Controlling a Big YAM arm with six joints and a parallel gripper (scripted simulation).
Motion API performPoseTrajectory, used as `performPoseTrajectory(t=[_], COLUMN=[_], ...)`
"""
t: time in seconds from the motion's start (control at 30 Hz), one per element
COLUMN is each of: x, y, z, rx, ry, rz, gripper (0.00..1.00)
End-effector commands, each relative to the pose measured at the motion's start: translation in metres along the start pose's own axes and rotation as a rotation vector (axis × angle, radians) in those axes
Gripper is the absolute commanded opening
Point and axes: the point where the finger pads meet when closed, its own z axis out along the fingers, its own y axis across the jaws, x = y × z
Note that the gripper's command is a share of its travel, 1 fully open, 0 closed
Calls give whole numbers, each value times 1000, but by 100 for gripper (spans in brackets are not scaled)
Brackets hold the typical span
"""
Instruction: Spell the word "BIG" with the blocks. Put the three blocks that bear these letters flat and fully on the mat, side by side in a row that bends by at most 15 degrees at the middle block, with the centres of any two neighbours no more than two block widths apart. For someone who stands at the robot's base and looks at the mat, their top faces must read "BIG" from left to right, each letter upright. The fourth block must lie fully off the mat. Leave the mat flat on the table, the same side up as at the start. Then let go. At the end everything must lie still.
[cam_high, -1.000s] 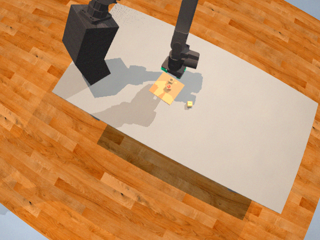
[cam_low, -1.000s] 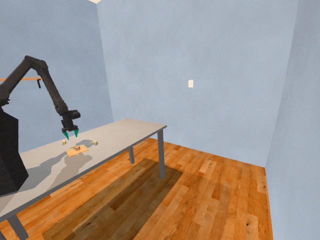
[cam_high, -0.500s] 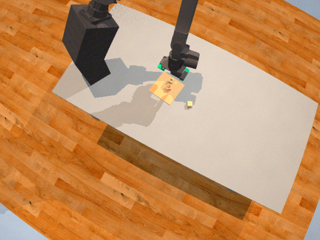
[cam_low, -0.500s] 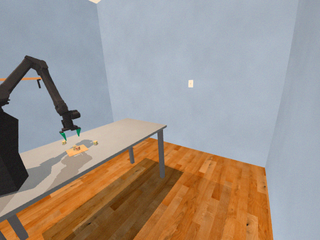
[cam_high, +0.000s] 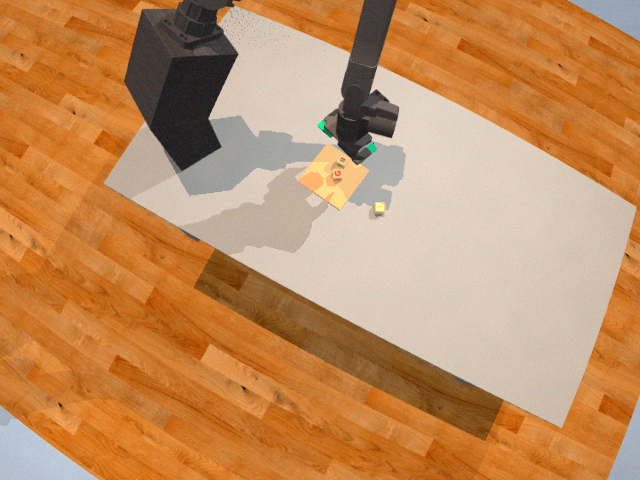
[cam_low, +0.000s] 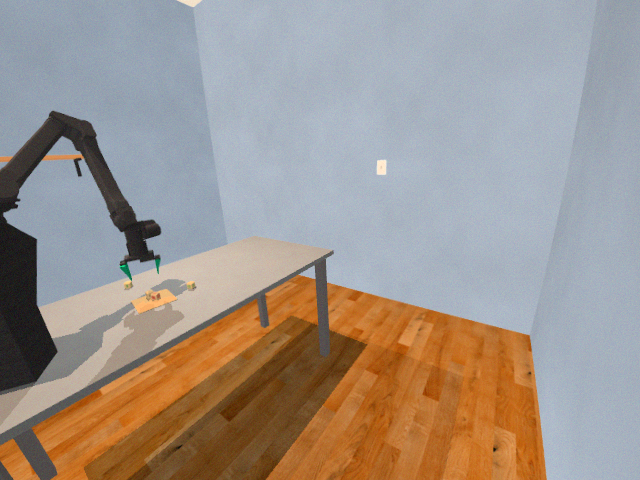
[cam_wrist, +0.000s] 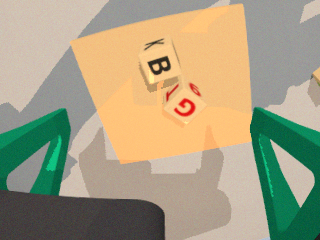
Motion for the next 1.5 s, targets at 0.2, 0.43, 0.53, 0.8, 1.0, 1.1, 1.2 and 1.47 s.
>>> performPoseTrajectory(t=[0.2, 0.43, 0.53, 0.8, 1.0, 1.1, 1.2, 1.47], x=[3, 1, -2, -1, 2, -5, -2, 1], y=[0, 0, -1, 1, 4, -1, 2, 4], z=[3, 5, 3, 6, 9, 4, 5, 8], rx=[6, 2, 2, -5, -8, -10, -15, -15], ry=[-1, -4, -7, -3, 0, -3, 2, 6], rz=[537, 864, 983, 1363, 1651, 1773, 1916, 2299], gripper=[100, 100, 100, 100, 100, 100, 100, 100])
